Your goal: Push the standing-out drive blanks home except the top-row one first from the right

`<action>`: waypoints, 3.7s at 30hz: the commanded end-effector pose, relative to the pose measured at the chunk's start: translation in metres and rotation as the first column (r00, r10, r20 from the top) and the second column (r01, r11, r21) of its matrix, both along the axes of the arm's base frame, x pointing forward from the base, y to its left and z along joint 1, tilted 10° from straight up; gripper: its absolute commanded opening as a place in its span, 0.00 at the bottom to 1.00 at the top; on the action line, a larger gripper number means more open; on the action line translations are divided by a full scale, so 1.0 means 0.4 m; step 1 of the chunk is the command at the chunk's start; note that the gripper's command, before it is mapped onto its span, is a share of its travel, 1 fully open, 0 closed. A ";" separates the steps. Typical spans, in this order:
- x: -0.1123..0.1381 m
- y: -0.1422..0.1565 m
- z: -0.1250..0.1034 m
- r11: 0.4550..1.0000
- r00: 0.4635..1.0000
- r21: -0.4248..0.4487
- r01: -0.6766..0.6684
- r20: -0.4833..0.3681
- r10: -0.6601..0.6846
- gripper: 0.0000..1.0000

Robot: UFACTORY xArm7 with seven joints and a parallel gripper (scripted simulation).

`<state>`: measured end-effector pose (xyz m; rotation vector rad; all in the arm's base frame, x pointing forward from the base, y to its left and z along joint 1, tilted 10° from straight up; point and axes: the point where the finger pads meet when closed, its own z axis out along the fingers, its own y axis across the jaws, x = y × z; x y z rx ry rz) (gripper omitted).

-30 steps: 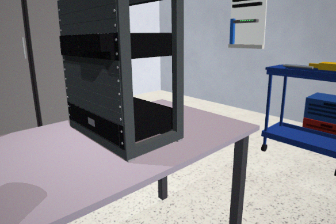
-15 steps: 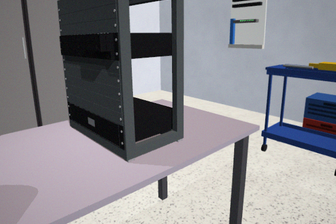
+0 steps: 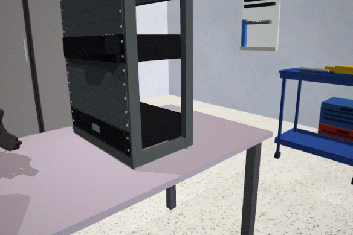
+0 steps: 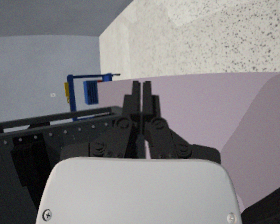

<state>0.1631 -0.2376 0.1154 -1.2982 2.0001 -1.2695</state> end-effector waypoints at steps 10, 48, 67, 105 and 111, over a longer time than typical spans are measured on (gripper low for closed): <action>0.170 0.072 0.151 0.986 0.965 -0.013 -0.167 0.202 0.167 0.00; 0.331 0.335 0.452 0.866 0.719 -0.038 -0.499 0.540 0.438 0.00; 0.335 0.384 0.502 0.832 0.658 -0.045 -0.553 0.589 0.469 0.00; 0.335 0.400 0.518 0.820 0.638 -0.047 -0.570 0.604 0.478 0.00; 0.389 0.407 0.523 0.820 0.638 -0.047 -0.570 0.604 0.478 0.00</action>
